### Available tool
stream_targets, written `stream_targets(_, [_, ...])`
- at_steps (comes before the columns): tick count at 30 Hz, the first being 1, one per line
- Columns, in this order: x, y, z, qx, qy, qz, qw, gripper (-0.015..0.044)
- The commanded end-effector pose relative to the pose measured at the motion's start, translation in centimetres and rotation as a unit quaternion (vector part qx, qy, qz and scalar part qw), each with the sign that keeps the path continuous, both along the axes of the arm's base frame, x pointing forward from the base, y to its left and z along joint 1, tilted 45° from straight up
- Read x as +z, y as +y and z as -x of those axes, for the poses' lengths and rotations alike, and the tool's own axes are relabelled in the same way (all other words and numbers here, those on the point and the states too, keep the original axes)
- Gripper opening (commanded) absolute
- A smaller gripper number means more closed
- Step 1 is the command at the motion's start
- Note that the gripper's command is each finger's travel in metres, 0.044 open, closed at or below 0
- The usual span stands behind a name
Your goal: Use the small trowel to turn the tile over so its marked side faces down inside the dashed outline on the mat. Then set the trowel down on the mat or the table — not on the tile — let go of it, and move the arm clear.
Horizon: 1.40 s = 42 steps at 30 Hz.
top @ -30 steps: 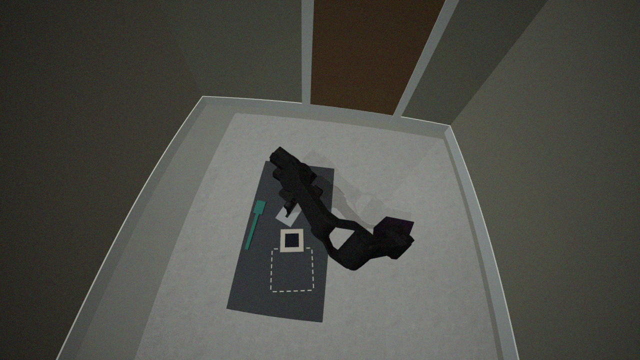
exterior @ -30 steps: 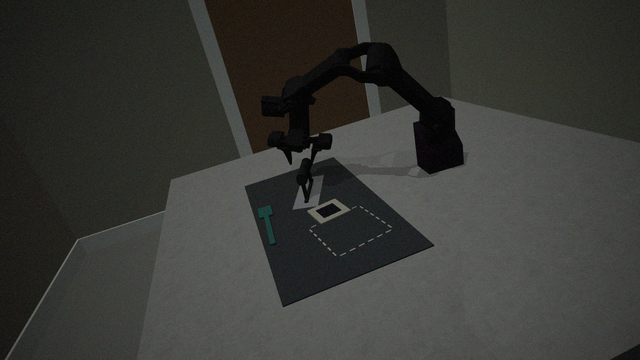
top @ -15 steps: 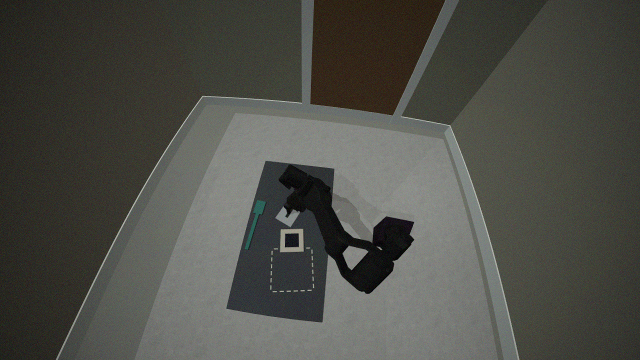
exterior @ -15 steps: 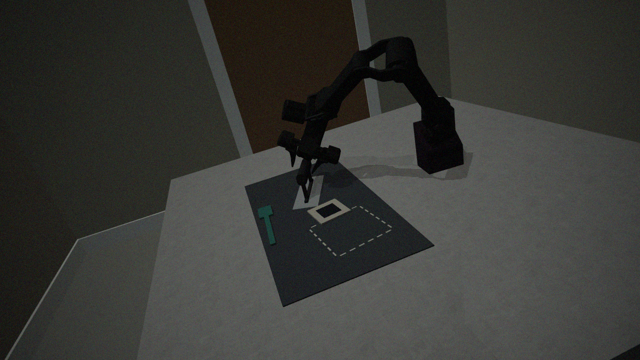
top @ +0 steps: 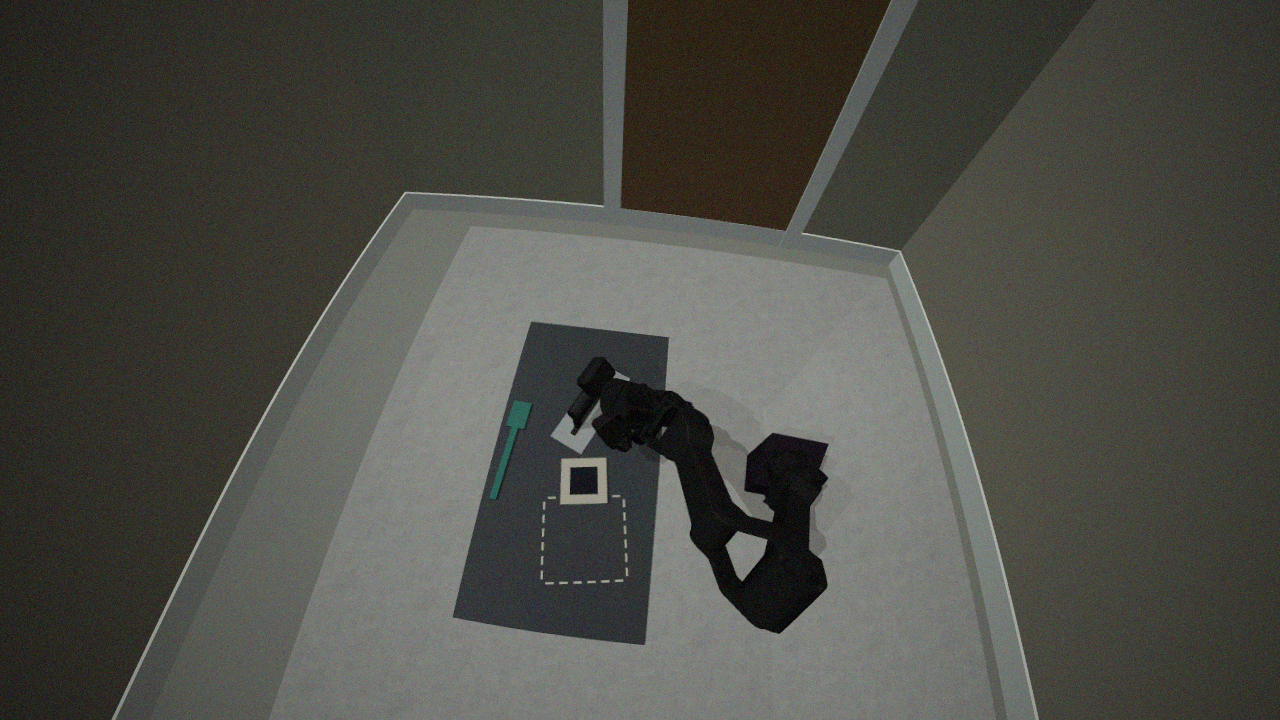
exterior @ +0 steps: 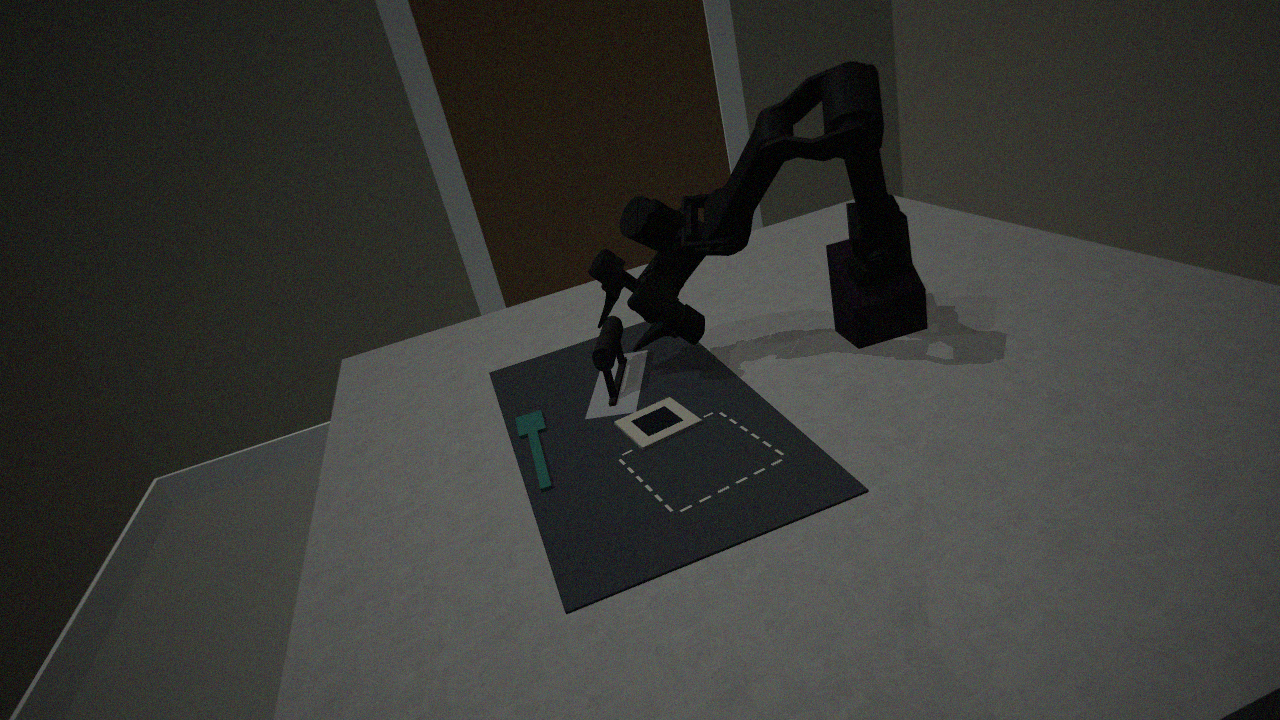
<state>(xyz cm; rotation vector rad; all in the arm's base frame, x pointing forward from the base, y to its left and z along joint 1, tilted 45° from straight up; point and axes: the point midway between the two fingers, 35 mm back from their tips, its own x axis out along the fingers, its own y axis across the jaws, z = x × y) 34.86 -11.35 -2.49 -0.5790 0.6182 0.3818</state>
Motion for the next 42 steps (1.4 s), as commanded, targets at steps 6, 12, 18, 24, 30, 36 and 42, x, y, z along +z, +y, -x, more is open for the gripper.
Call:
stream_targets(6, [1.0,0.2,0.2,-0.014,-0.025,0.006,1.0,0.03])
stream_targets(12, [0.5,0.3,-0.5,-0.014,-0.024,0.006,1.0,0.03])
stream_targets(18, [0.0,0.4,-1.3,-0.013,-0.024,0.006,1.0,0.03])
stream_targets(24, [-0.5,0.5,-2.1,-0.013,-0.024,0.006,1.0,0.03])
stream_targets(30, [-1.1,0.6,-2.8,-0.013,-0.024,0.006,1.0,0.03])
stream_targets(36, [-1.7,0.8,-3.5,-0.013,-0.024,0.007,1.0,0.03])
stream_targets(42, [-2.3,1.0,-4.2,-0.013,-0.024,0.007,1.0,0.03])
